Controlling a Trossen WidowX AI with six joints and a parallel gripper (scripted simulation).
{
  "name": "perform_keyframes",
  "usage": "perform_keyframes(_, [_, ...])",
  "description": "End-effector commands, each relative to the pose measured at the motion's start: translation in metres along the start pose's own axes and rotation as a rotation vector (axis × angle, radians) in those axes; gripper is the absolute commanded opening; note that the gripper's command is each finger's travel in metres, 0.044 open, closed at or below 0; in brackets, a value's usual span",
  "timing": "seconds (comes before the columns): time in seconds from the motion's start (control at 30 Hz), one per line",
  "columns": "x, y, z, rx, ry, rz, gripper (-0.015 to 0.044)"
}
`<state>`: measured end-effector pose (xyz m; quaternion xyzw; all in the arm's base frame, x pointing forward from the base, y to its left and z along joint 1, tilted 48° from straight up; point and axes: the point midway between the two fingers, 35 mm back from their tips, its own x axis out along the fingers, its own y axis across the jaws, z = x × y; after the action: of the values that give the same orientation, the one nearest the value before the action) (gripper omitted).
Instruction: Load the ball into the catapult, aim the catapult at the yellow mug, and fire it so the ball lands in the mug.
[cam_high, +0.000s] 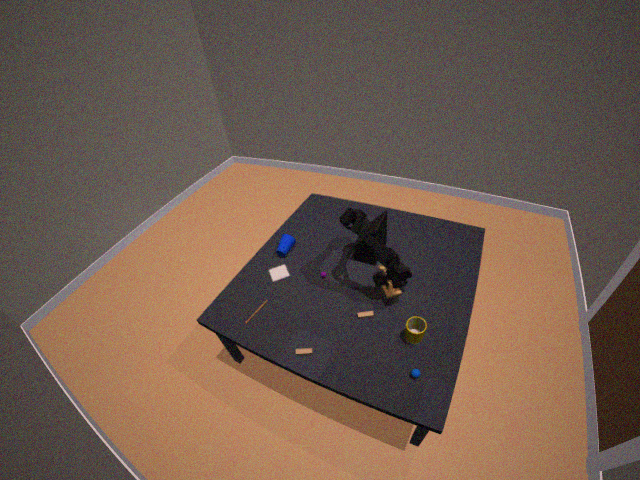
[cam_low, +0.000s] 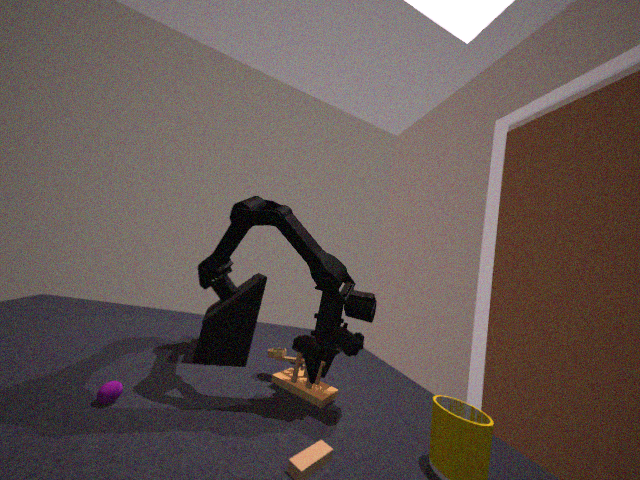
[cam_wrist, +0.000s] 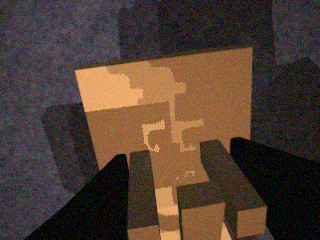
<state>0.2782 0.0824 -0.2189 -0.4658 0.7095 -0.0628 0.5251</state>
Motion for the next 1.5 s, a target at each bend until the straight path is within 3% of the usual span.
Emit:
perform_keyframes(0.0, [0.008,-0.001,-0.001,-0.008,0.002,-0.006,0.0])
perform_keyframes(0.3, [0.007,0.0,0.0,0.0,0.001,-0.001,0.0])
perform_keyframes(0.77, [0.007,0.0,0.0,0.0,0.001,-0.001,0.0368])
perform_keyframes(0.87, [-0.017,0.0,0.003,-0.001,-0.002,0.002,0.044])
perform_keyframes(1.03, [-0.092,0.001,0.001,-0.003,-0.002,0.003,0.044])
perform_keyframes(1.3, [-0.077,0.001,0.004,-0.01,-0.014,-0.003,0.044])
perform_keyframes(1.47, [-0.135,0.002,0.002,-0.003,-0.035,0.001,0.044])
